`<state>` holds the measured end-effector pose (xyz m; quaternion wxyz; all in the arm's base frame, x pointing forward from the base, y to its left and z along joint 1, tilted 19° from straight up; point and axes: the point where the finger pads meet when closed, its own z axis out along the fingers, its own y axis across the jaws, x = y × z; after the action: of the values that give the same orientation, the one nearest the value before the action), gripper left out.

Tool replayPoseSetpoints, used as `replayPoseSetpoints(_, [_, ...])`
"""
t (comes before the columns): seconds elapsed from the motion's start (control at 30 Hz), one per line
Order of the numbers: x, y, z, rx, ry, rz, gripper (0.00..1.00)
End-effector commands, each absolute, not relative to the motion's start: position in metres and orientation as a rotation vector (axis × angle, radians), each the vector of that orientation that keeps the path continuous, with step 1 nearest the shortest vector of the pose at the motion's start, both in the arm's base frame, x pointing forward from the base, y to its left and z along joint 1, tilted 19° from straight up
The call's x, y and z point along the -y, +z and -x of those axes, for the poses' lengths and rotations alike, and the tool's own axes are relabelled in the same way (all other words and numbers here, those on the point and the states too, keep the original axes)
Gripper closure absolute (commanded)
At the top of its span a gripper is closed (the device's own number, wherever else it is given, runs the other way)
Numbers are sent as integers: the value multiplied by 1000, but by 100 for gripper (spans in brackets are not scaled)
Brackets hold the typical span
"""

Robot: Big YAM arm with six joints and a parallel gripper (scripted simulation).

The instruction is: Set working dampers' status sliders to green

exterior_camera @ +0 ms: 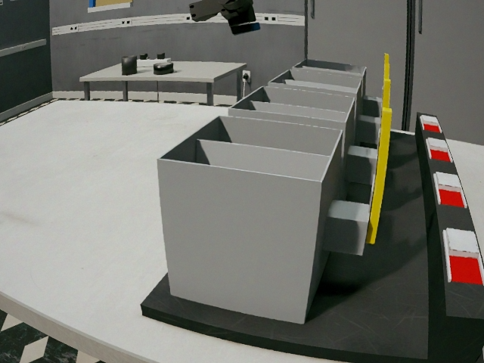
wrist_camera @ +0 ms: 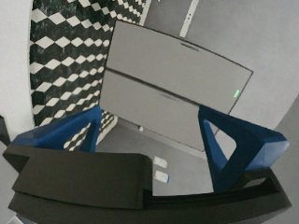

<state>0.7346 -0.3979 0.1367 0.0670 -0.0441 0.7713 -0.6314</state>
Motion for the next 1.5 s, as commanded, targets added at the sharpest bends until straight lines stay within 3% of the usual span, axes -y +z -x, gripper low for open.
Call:
replayPoseSetpoints(0.0, [411,163,-722,-2323,-1854,106,0])
replayPoseSetpoints(0.3, [414,137,-694,-2438,-1503,218,0])
replayPoseSetpoints(0.53, [401,163,-716,-2379,-1505,214,0])
replayPoseSetpoints(0.6, [405,118,-667,-2521,-1264,239,0])
replayPoseSetpoints(0.9, [370,87,-606,-2667,-768,175,0])
replayPoseSetpoints(0.97, [370,87,-606,-2667,-768,175,0])
replayPoseSetpoints(1.23, [306,68,-523,-2779,-162,-42,0])
replayPoseSetpoints(1.47, [291,86,-534,-2742,-102,-45,0])
